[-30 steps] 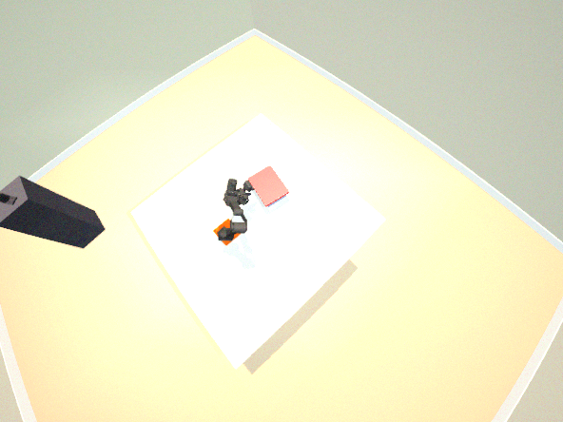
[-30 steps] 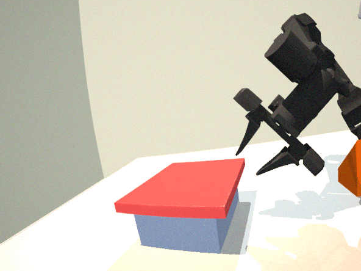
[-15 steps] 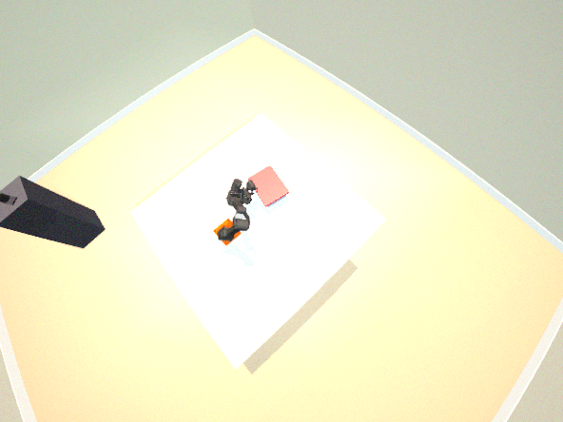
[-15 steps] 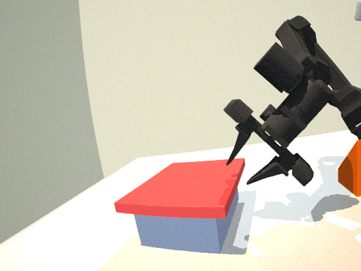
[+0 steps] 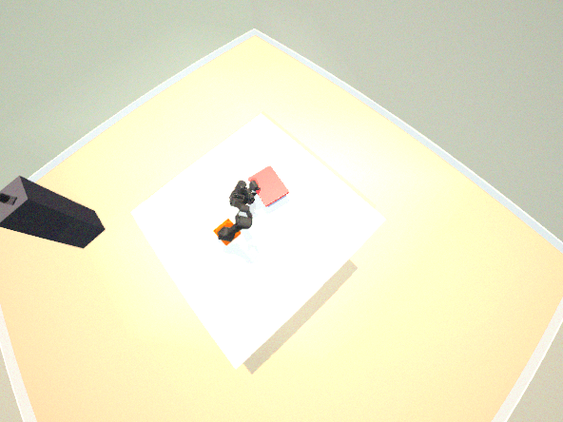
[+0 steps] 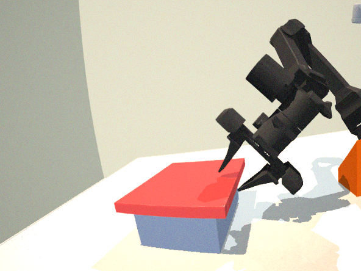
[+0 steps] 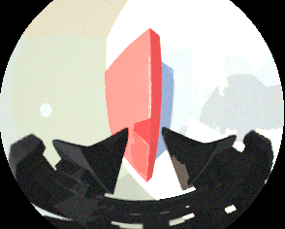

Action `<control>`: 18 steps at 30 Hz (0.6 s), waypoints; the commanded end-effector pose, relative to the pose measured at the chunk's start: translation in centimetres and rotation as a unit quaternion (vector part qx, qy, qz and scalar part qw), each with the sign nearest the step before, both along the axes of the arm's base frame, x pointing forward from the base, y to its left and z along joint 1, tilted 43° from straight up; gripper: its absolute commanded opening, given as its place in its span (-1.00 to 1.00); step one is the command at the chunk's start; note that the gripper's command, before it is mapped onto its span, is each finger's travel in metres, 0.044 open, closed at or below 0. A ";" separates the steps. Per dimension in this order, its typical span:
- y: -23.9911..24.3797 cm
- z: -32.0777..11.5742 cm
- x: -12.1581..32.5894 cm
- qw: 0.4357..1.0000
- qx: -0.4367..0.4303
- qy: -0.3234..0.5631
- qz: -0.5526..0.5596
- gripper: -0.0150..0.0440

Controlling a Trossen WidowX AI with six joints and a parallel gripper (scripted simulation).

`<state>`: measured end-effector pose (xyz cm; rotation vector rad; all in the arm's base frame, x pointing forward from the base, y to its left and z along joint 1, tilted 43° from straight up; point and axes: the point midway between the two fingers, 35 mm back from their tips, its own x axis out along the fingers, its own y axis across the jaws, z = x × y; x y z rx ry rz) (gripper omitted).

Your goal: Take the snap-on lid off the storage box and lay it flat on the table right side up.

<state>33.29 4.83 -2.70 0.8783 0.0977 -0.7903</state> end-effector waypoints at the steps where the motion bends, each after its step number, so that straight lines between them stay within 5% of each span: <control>1: -0.2 -0.1 0.1 1.000 -0.001 0.002 0.003 0.26; 16: -0.2 -0.1 0.1 1.000 -0.001 0.002 0.003 -0.08; 18: -0.2 -0.1 0.1 1.000 -0.001 0.002 0.003 -0.26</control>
